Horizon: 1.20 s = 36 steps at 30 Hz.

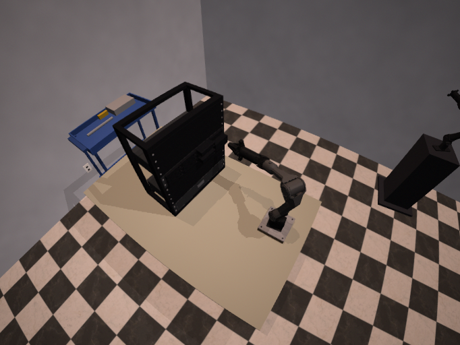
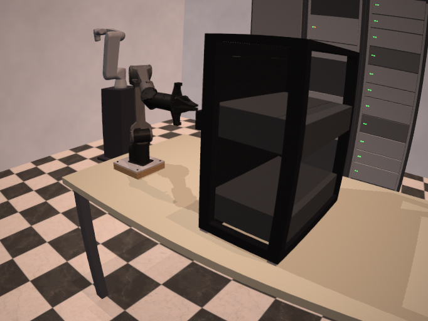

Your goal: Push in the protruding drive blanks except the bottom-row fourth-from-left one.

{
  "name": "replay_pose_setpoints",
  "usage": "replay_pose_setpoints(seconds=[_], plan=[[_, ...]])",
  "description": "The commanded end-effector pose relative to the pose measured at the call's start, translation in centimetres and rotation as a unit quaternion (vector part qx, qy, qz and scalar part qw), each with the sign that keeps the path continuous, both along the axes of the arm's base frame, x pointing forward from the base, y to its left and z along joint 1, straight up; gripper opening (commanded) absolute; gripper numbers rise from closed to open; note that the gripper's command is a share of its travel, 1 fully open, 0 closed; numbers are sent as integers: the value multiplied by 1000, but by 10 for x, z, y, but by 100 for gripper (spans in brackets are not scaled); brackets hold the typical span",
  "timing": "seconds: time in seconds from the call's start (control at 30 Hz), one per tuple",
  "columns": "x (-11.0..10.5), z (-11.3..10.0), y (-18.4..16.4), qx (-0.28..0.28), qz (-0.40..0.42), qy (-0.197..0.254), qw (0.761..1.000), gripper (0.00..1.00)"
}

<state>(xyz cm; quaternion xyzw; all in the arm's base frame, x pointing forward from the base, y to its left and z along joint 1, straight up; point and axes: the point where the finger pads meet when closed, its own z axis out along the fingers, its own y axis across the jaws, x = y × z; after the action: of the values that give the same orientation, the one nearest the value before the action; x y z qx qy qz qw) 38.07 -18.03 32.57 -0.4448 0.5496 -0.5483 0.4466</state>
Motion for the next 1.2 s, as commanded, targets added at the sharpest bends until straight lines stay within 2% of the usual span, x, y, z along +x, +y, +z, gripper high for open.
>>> replay_pose_setpoints(seconds=[0.0,0.5,1.17], plan=[[1,1,0,-1,0,0,1000,0],[1,-1,6,-1,0,0,1000,0],[-2,-22,72,-1,0,-1,1000,0]])
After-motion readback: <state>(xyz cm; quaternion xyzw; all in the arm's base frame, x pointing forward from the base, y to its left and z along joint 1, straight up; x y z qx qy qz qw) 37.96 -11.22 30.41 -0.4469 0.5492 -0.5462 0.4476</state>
